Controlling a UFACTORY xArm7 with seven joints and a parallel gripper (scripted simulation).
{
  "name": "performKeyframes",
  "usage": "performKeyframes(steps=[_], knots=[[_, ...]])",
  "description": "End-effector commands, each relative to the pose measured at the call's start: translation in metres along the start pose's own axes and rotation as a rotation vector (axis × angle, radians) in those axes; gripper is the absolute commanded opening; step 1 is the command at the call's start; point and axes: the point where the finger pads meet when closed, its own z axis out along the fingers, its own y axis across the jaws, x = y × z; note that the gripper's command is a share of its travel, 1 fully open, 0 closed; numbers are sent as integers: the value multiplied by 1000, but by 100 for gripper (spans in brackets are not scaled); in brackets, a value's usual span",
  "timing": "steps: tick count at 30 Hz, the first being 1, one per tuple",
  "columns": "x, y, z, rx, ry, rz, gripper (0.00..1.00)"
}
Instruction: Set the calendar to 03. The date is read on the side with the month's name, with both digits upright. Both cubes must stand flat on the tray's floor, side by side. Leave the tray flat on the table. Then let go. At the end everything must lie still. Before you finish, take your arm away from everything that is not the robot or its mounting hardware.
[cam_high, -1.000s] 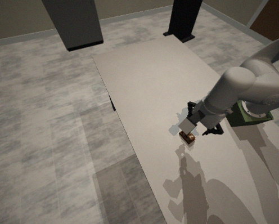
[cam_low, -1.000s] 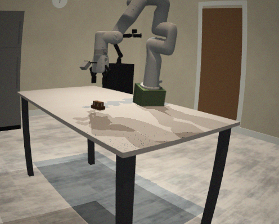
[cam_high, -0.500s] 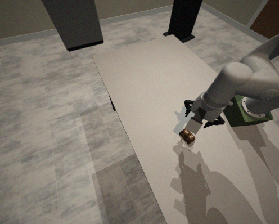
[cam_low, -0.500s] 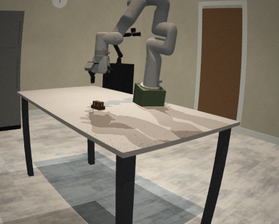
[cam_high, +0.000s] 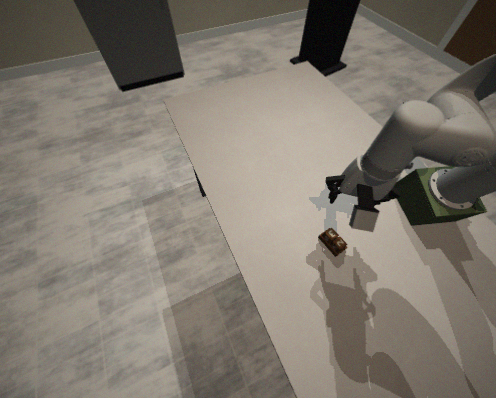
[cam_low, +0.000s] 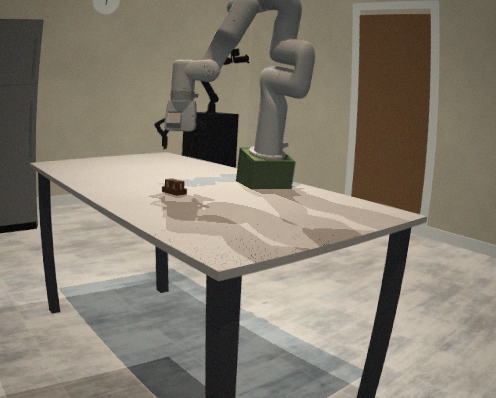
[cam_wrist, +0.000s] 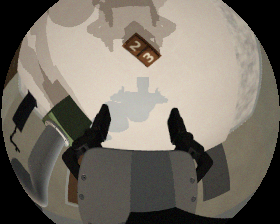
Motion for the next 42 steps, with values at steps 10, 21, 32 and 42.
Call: performKeyframes(steps=[10, 21, 32, 42], knots=[[-32, -4, 5, 2, 33, -402, 100], [-52, -11, 10, -1, 35, -661, 100], [-55, -12, 11, -2, 36, -701, 100], [-55, -12, 20, -1, 37, -701, 100]])
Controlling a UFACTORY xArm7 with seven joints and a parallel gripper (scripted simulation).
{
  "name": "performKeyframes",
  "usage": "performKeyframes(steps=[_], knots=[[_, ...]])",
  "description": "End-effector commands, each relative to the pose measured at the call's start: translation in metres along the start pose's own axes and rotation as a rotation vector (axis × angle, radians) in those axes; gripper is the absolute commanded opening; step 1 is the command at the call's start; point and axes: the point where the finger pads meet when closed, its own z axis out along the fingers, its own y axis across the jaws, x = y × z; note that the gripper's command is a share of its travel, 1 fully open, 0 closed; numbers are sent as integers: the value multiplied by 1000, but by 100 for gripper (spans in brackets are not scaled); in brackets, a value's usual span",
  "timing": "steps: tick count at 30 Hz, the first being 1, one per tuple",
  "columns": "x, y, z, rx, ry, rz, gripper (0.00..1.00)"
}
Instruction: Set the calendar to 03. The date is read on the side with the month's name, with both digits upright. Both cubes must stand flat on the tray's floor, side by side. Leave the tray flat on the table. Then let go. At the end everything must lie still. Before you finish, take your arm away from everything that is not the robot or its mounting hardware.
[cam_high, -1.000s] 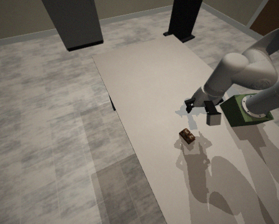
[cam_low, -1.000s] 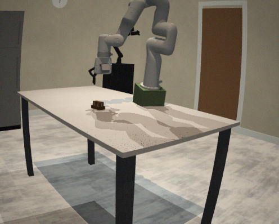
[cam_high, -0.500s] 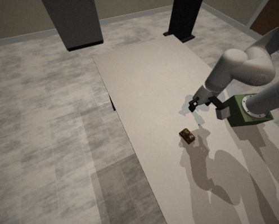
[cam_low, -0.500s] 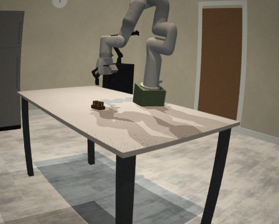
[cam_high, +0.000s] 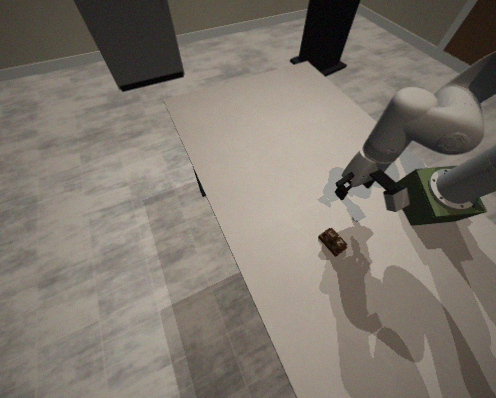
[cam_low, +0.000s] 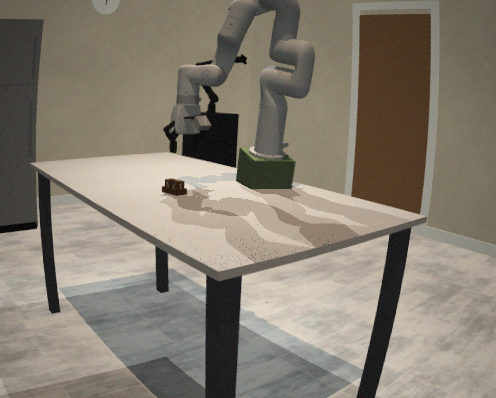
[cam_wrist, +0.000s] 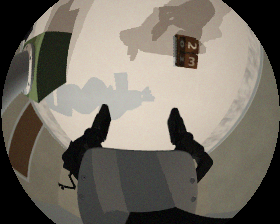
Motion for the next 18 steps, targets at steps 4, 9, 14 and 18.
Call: performKeyframes(steps=[4, 9, 14, 18], knots=[[-1, 1, 11, -3, 1, -1, 100], [-1, 2, 23, -4, 1, -1, 100], [-1, 2, 31, -4, 1, -1, 100], [-1, 2, 43, -4, 1, -1, 100]])
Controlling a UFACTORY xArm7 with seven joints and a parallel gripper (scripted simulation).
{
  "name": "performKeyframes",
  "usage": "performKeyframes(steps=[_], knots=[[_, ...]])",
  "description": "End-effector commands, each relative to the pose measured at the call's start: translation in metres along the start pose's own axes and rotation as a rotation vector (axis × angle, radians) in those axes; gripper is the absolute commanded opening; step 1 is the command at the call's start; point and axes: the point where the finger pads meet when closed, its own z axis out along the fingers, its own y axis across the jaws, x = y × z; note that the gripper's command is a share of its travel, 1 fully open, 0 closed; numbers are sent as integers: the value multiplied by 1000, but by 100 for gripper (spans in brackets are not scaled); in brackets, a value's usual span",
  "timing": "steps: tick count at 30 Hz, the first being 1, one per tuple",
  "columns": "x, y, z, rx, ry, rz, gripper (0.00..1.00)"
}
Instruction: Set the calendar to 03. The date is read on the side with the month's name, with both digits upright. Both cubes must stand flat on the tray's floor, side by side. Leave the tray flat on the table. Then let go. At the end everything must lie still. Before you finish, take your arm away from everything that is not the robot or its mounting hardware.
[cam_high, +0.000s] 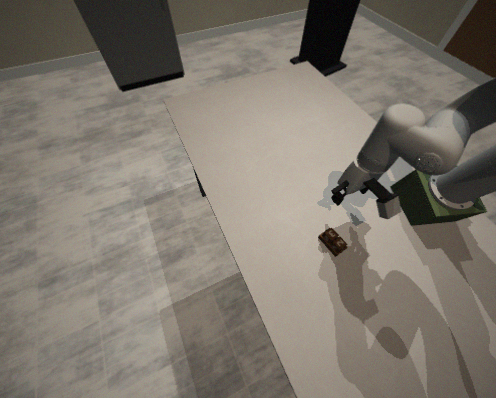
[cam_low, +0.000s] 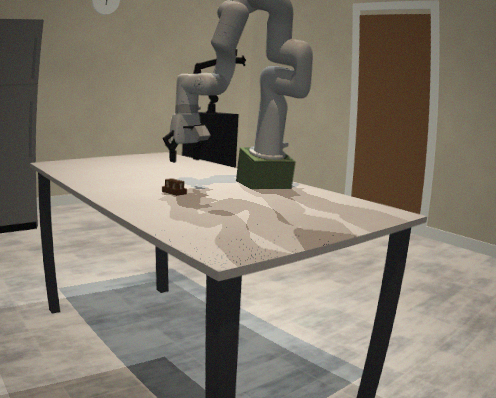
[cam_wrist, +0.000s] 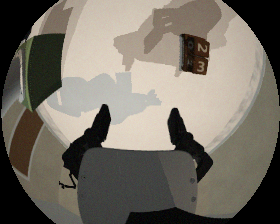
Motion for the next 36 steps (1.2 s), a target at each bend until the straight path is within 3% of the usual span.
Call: performKeyframes(steps=[1, 19, 36], knots=[[-1, 3, 15, -24, 14, -4, 100], [-1, 3, 29, -24, 14, -4, 100], [-1, 4, 64, -24, 14, -4, 100]])
